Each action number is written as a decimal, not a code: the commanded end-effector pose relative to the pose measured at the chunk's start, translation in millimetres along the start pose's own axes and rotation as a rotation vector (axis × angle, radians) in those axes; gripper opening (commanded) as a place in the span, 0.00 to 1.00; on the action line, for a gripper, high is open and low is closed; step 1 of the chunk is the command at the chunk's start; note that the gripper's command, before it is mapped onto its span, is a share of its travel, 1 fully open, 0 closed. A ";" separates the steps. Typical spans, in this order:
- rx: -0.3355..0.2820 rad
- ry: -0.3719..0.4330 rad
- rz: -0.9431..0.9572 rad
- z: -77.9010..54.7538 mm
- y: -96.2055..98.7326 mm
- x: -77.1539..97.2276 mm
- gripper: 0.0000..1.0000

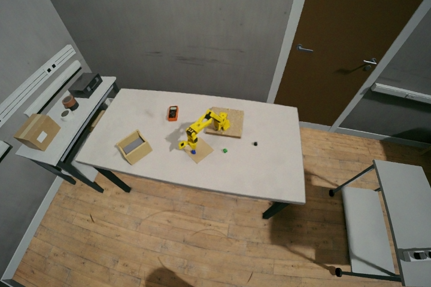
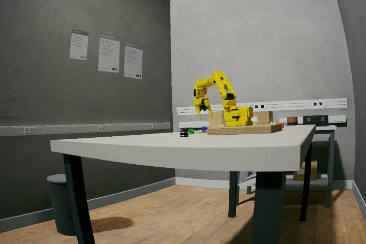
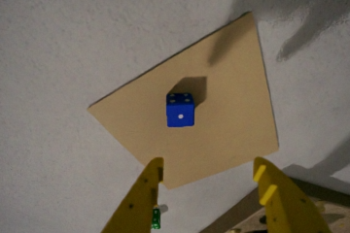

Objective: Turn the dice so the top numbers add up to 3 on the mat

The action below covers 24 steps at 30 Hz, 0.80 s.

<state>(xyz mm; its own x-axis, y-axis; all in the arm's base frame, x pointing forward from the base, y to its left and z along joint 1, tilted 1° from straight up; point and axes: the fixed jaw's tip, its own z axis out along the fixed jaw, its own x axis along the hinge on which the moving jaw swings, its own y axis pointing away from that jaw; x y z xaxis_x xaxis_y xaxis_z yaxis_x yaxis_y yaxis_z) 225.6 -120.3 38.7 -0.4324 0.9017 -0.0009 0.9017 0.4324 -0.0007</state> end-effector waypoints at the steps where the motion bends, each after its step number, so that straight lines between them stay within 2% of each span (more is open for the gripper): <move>1: -0.045 -0.063 -0.003 -18.9 2.3 -4.9 0.29; 7: -0.140 -0.202 -0.003 -58.4 6.3 -10.7 0.29; 9: -0.140 -0.202 -0.003 -58.4 6.3 -10.7 0.29; 13: -0.208 -0.300 -0.003 -86.8 6.8 -11.5 0.28; 16: -0.248 -0.357 -0.003 -103.5 6.2 -10.6 0.28; 20: -0.277 -0.400 -0.003 -115.6 5.3 -9.4 0.28; 24: -0.282 -0.408 -0.003 -117.9 5.1 -9.1 0.28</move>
<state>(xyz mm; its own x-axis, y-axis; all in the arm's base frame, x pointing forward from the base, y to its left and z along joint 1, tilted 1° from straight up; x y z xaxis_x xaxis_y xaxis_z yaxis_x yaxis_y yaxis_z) 235.8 -126.0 149.9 -0.3542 0.8570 -0.3744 0.8471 0.4636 0.2599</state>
